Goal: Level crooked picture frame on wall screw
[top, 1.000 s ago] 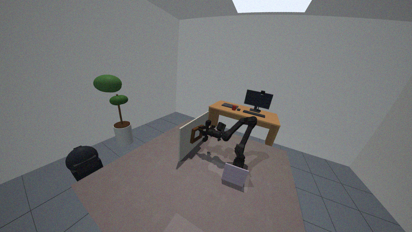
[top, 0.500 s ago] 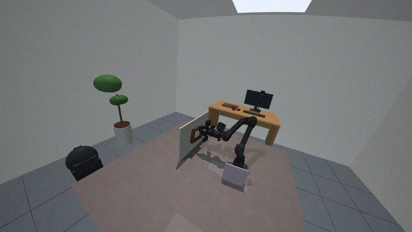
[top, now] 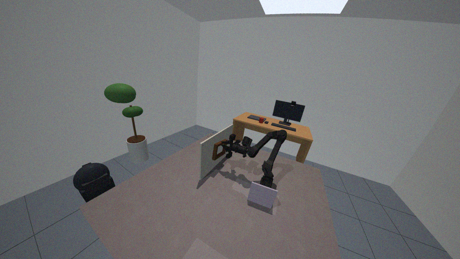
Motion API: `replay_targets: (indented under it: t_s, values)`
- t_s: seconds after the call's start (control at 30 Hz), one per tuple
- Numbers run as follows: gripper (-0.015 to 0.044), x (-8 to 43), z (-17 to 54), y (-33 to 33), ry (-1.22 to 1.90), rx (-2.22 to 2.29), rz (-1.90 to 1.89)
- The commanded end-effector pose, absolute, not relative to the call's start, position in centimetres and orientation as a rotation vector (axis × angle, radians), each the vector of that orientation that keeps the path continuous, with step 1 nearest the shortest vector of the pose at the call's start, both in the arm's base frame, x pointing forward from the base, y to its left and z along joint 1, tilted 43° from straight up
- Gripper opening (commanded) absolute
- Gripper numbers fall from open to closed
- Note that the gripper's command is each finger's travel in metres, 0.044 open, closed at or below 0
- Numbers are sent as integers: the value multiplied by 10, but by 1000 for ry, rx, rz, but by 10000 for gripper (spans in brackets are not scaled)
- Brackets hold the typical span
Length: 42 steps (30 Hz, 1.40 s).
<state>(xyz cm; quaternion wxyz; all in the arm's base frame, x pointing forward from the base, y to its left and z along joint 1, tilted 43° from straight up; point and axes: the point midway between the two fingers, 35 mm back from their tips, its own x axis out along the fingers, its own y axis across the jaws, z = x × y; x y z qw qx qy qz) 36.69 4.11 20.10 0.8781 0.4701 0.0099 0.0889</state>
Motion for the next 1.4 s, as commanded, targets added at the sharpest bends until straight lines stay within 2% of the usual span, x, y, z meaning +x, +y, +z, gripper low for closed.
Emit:
replay_targets:
  t_s: [0.0,1.37]
  values:
    - [0,367,202,43,17,975,196]
    - [0,368,197,38,18,975,180]
